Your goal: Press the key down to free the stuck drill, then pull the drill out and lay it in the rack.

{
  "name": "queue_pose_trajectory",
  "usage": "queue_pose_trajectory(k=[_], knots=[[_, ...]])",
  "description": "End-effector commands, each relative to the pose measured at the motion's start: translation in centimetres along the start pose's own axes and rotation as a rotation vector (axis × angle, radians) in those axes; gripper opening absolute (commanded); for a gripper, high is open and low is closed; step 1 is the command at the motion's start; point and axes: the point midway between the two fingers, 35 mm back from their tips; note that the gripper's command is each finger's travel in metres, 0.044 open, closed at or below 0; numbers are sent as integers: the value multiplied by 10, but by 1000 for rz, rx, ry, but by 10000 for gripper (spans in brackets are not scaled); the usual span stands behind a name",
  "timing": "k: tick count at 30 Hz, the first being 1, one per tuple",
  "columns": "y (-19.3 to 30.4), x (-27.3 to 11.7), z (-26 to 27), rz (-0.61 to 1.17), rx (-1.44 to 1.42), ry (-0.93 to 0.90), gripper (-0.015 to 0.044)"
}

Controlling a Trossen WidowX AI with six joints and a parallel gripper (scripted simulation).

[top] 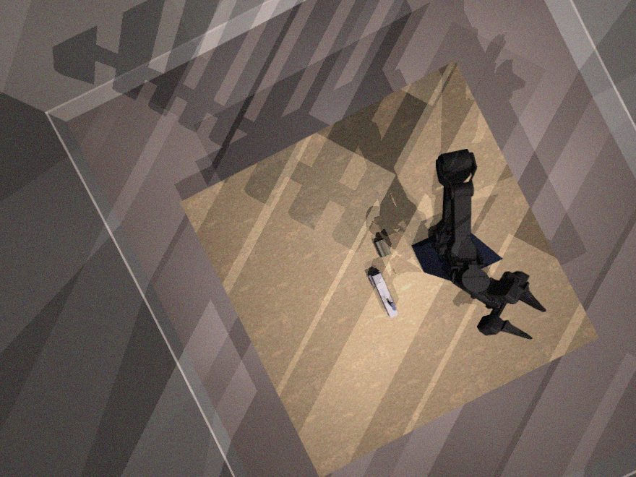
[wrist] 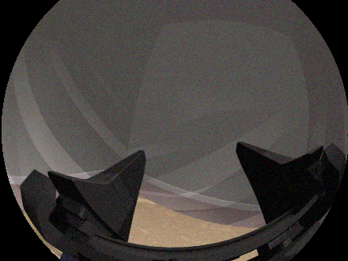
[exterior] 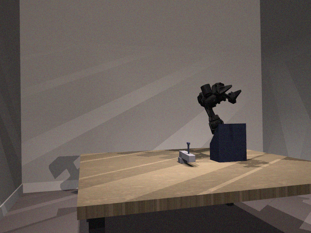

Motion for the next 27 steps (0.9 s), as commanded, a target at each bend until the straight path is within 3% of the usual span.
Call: queue_pose_trajectory(k=[1, 9, 15, 20, 27], knots=[[0, 0, 0, 0, 0, 0, 374], [2, 0, -2, 9, 15, 8, 164], [61, -5, -68, 293, 487, 273, 6], [123, -35, -104, 552, 885, 545, 0], [194, -104, -117, 918, 1325, 952, 0]])
Point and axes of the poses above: the point midway between the two fingers, 35 mm back from their tips, its own x axis out along the fingers, its own z axis across the jaws, y = z × x, and after that the axes turned 4 degrees about -x, right-handed
